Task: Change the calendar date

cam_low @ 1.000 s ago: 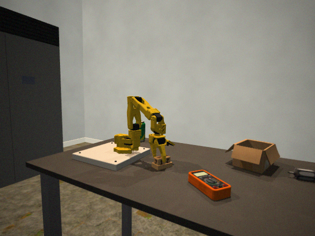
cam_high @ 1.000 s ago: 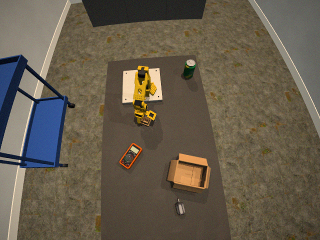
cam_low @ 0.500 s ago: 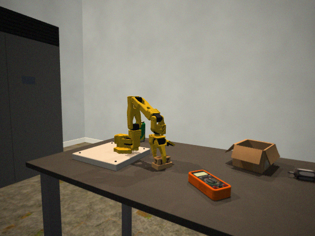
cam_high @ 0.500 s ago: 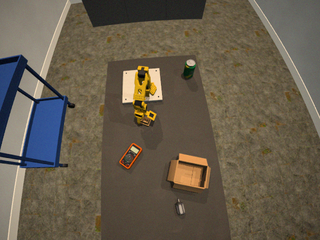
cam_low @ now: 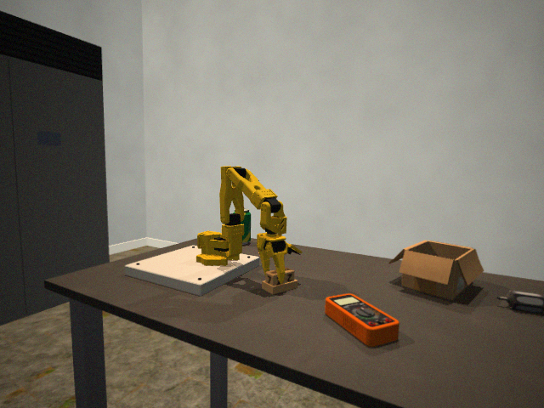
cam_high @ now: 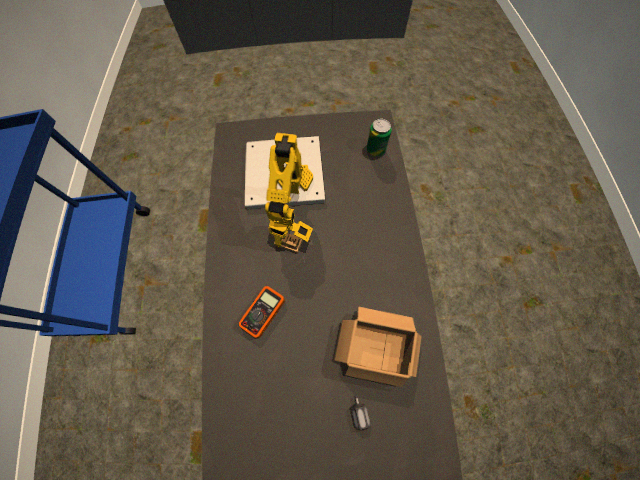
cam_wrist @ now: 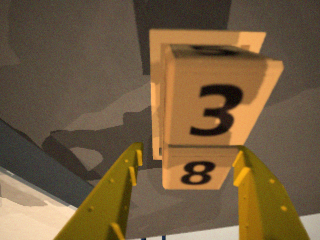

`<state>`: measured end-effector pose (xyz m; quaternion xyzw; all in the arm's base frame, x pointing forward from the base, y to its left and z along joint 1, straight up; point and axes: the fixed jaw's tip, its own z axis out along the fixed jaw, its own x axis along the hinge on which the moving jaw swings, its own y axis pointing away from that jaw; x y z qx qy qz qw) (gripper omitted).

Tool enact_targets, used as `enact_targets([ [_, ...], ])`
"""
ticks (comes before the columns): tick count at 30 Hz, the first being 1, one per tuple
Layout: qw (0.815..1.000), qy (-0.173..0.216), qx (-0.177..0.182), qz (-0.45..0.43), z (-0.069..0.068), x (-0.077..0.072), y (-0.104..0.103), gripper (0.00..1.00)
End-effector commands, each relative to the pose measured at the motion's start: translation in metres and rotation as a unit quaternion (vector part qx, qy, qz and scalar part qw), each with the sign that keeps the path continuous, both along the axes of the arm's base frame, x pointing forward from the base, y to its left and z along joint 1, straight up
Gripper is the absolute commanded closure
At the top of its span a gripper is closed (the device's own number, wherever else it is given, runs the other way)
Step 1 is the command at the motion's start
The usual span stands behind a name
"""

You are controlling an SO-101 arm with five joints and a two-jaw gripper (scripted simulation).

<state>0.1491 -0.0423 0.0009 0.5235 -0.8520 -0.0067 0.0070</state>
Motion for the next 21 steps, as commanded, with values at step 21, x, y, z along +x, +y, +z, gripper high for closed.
enact_targets([
  [21, 1.000, -0.001, 0.001, -0.006, -0.0011, 0.0073, -0.0051, 0.80],
])
